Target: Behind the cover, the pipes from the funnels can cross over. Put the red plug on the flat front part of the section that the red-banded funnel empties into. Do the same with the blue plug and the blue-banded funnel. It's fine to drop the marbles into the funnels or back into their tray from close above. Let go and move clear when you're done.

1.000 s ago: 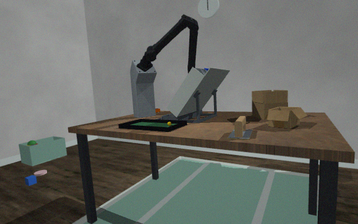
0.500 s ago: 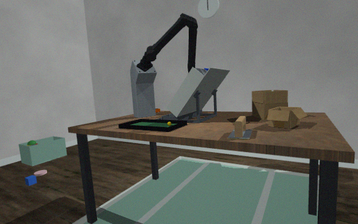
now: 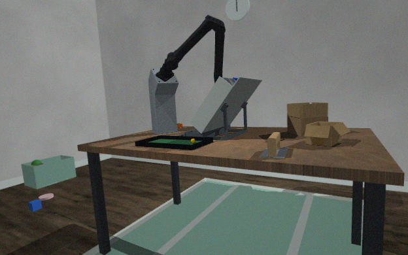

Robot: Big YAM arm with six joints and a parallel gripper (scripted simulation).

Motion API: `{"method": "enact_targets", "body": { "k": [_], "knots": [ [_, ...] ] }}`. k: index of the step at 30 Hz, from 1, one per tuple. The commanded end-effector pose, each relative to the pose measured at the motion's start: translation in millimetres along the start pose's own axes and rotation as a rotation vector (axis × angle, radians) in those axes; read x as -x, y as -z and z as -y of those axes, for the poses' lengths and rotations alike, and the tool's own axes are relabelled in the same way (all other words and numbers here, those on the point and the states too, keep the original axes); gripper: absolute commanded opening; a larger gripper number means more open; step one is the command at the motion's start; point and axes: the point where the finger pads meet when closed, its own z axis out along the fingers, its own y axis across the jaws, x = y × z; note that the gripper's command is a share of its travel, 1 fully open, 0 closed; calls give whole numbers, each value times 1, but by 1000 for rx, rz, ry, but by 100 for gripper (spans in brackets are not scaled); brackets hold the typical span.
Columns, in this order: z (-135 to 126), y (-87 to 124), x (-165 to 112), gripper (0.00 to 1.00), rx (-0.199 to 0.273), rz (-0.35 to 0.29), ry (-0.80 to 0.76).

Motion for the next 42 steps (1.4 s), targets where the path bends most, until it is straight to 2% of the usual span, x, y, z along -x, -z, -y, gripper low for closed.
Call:
{"method": "enact_targets", "body": {
  "k": [1,8,20,22,24,26,33,37,39,42],
  "knots": [
    [4,-1,1,0,-6,-2,-18],
    [3,-2,0,0,-6,-2,-18],
    [4,-30,-57,0,-7,-8,-3],
    [4,-30,-57,0,-7,-8,-3],
    [-4,-26,-38,0,11,20,-32],
    [-3,-25,-35,0,12,24,-36],
    [25,-27,-44,0,-1,6,-15],
    [50,-27,-46,0,-2,5,-13],
    [50,-27,-46,0,-2,5,-13],
    [73,-26,-47,0,-2,4,-11]
  ]
}}
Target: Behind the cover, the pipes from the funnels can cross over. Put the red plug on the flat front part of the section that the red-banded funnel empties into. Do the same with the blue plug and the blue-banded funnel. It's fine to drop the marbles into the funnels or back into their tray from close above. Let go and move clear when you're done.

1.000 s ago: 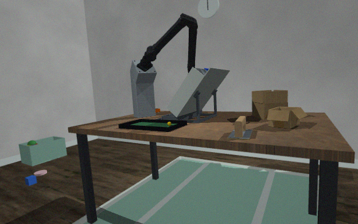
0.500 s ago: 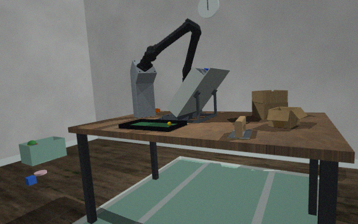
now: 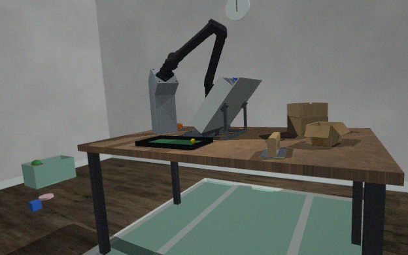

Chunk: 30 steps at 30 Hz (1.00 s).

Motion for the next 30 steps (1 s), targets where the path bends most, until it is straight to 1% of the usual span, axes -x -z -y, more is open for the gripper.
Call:
{"method": "enact_targets", "body": {
  "k": [1,6,11,12,14,15,19,30],
  "knots": [
    [28,2,3,0,-3,9,21],
    [60,3,2,0,-3,7,23],
    [75,2,-2,0,-6,0,29],
    [76,0,-7,0,-9,-11,37],
    [76,0,-7,0,-9,-11,37],
    [61,3,-1,0,15,10,51],
    [70,0,-2,0,-1,-2,43],
    [70,0,-2,0,-1,-2,43]
  ]
}}
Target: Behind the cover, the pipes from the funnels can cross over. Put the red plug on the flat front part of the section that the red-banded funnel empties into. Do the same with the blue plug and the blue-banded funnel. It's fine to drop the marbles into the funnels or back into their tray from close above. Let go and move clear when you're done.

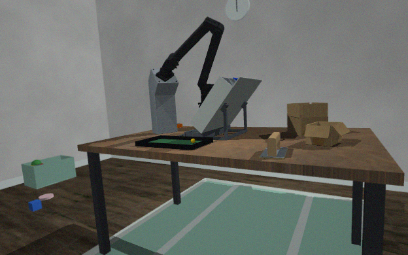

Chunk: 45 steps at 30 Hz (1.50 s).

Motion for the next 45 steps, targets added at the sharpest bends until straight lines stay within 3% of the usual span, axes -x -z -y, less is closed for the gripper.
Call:
{"method": "enact_targets", "body": {
  "k": [1,20,35,45],
  "knots": [
    [2,1,-7,0,-1,-10,20],
    [2,-1,-7,0,-2,-10,18],
    [3,-17,-1,0,-4,-2,2],
    [3,-40,-2,0,-4,-2,2]
  ]
}}
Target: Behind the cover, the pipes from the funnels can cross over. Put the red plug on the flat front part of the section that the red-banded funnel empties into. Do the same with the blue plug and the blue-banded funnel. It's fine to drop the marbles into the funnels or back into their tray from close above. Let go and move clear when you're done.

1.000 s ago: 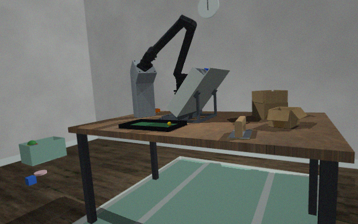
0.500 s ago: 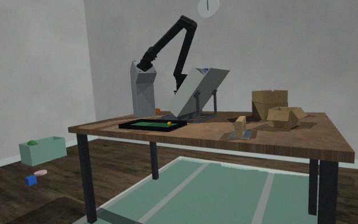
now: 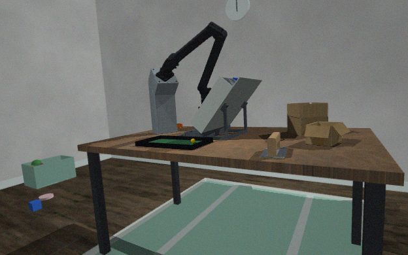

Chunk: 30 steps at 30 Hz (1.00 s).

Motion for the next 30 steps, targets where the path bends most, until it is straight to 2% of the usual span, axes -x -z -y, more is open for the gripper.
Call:
{"method": "enact_targets", "body": {
  "k": [1,17,30],
  "knots": [
    [3,-13,-4,0,-8,-6,15],
    [4,-41,-5,0,-9,-6,15],
    [2,-45,-6,0,-7,-8,21]
  ]
}}
